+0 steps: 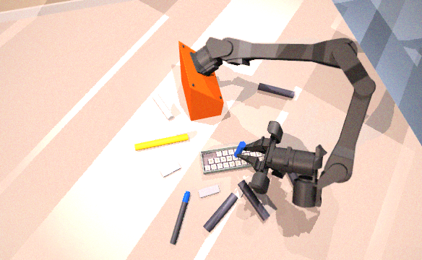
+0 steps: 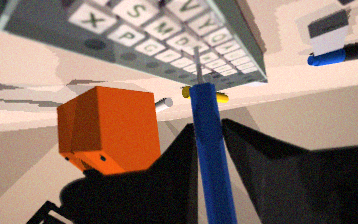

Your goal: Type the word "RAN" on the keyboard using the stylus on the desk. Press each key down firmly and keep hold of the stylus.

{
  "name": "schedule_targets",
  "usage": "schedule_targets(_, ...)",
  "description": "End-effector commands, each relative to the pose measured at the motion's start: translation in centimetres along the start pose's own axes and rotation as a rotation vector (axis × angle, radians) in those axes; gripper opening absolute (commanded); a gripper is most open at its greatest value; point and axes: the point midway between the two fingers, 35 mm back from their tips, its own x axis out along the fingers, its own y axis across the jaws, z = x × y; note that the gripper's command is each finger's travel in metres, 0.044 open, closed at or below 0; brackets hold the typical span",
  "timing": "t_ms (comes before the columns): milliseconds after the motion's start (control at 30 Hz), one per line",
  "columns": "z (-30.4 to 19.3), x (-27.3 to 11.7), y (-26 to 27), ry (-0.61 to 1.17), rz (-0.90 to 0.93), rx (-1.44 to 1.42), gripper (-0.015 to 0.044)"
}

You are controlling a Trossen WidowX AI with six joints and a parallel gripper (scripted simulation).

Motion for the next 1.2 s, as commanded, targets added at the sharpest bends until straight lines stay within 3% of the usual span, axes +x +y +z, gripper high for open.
schedule_targets(0,0.2,0.1,0.0,-0.004,0.002,0.003,0.0081)
schedule_targets(800,-3.0,-1.6,0.0,-0.006,0.005,0.009,0.0084)
schedule_targets(900,-3.0,-1.6,0.0,-0.006,0.005,0.009,0.0064)
schedule_targets(1000,-3.1,-1.7,-0.6,-0.005,0.004,0.008,0.0)
schedule_targets(1167,-3.6,-1.6,-2.2,-0.001,0.002,0.004,0.0)
